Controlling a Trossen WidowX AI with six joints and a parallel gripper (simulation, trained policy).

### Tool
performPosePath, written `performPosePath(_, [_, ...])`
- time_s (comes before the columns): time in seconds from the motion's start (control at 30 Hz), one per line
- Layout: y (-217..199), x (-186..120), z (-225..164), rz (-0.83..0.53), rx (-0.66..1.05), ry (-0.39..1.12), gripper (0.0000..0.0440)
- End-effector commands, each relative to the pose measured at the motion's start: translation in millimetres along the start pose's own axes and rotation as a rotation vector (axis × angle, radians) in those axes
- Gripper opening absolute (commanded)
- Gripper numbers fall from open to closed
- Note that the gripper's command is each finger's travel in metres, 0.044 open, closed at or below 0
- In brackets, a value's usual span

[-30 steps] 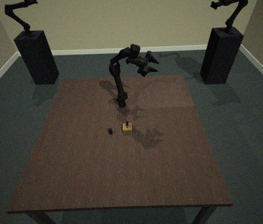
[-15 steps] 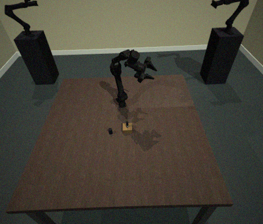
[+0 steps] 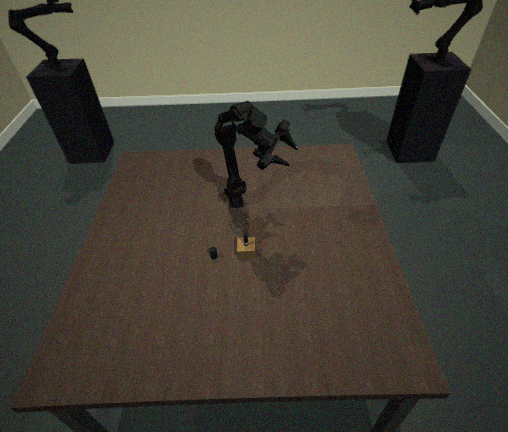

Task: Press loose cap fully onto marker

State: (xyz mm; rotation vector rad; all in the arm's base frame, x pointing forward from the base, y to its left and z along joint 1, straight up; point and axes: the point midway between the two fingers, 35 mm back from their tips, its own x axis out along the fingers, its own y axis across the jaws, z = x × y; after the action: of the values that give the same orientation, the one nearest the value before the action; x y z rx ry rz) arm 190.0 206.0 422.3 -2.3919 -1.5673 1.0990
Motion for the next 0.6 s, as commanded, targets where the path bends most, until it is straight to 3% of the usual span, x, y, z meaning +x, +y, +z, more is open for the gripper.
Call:
performPosePath(0.0, [10, 1, 4, 0.016, 0.034, -0.022, 0.0326])
performPosePath(0.57, [58, -2, 21, 0.118, 0.233, -0.095, 0.0325])
